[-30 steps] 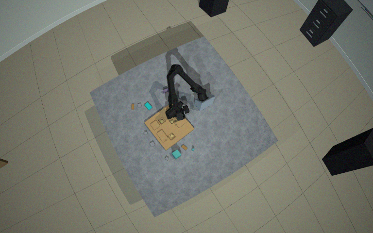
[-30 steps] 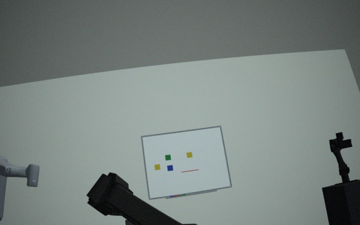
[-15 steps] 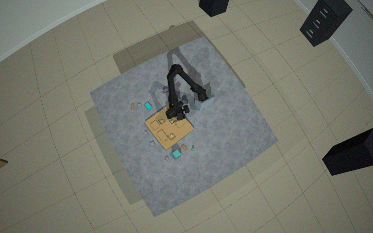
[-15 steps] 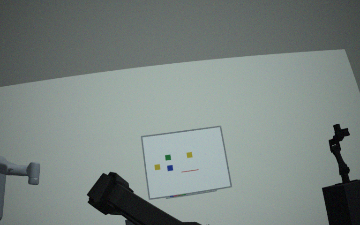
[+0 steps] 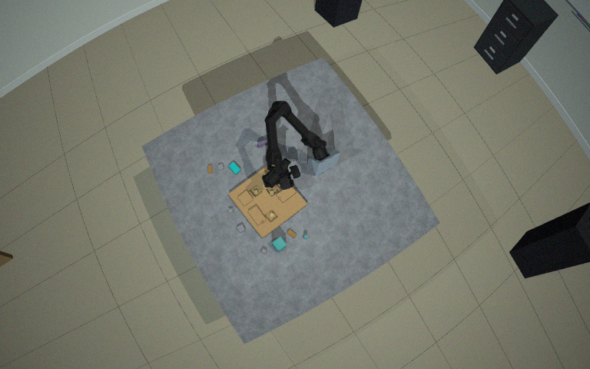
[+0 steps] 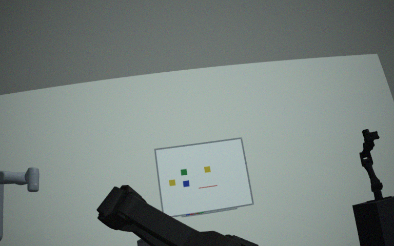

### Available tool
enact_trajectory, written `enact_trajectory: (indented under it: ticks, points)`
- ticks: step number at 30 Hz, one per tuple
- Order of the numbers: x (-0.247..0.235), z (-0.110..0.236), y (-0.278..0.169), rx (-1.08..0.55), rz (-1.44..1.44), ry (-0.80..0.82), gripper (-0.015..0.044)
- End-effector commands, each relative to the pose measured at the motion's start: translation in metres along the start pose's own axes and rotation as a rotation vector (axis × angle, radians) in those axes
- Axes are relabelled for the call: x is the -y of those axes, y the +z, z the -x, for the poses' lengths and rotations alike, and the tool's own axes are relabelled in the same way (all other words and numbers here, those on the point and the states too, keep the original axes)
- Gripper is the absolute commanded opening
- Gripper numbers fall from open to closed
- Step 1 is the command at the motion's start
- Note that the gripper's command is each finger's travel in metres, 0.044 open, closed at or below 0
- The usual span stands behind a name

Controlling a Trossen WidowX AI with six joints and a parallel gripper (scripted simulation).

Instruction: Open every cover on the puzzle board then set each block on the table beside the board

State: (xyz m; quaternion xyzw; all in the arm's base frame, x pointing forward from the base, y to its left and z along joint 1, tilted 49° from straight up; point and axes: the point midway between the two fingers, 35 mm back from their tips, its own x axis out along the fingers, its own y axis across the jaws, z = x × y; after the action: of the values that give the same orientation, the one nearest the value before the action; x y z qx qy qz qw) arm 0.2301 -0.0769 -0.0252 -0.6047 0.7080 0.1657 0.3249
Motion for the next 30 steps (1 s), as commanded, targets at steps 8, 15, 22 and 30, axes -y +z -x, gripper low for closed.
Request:
enact_trajectory:
  ticks: [8,15,22,30]
  points:
    - [0.001,0.016,0.001,0.004,-0.006,0.0,0.008]
    - [0.0,0.025,0.0,0.002,-0.005,0.0,0.008]
    - [0.001,0.038,0.001,0.004,-0.005,0.0,0.008]
    - [0.001,0.058,0.001,0.005,-0.005,0.0,0.008]
